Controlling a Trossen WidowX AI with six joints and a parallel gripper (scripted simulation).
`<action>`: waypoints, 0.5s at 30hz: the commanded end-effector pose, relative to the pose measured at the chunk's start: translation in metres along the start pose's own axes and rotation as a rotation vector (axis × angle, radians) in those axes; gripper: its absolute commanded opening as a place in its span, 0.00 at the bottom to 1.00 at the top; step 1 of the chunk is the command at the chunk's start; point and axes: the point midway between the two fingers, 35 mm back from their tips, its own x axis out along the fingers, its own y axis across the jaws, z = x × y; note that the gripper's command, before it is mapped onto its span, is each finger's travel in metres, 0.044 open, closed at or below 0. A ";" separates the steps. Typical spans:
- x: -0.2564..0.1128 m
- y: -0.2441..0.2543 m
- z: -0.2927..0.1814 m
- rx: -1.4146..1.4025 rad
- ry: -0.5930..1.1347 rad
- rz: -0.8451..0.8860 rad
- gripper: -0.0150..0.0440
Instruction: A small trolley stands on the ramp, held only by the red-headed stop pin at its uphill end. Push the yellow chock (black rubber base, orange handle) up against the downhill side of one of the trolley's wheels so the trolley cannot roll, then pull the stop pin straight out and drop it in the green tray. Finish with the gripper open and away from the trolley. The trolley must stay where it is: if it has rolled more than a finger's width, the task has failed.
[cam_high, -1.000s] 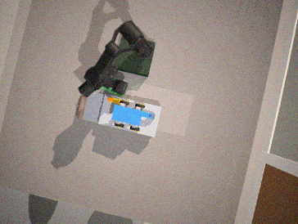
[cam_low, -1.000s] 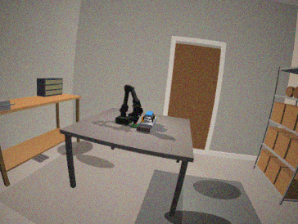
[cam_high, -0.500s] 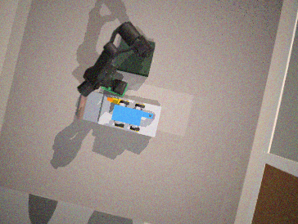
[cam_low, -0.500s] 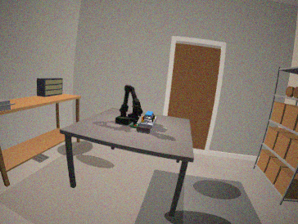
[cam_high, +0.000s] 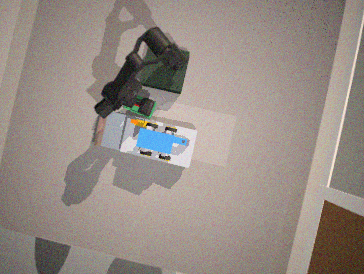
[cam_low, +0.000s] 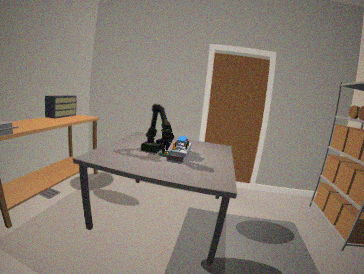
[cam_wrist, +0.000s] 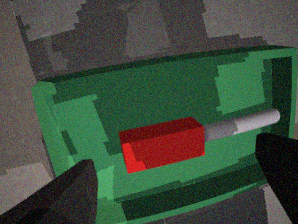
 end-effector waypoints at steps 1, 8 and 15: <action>0.000 0.000 0.000 0.000 0.001 0.000 0.83; -0.022 -0.005 0.001 -0.005 -0.002 0.002 0.83; -0.041 -0.008 0.002 -0.006 -0.002 0.002 1.00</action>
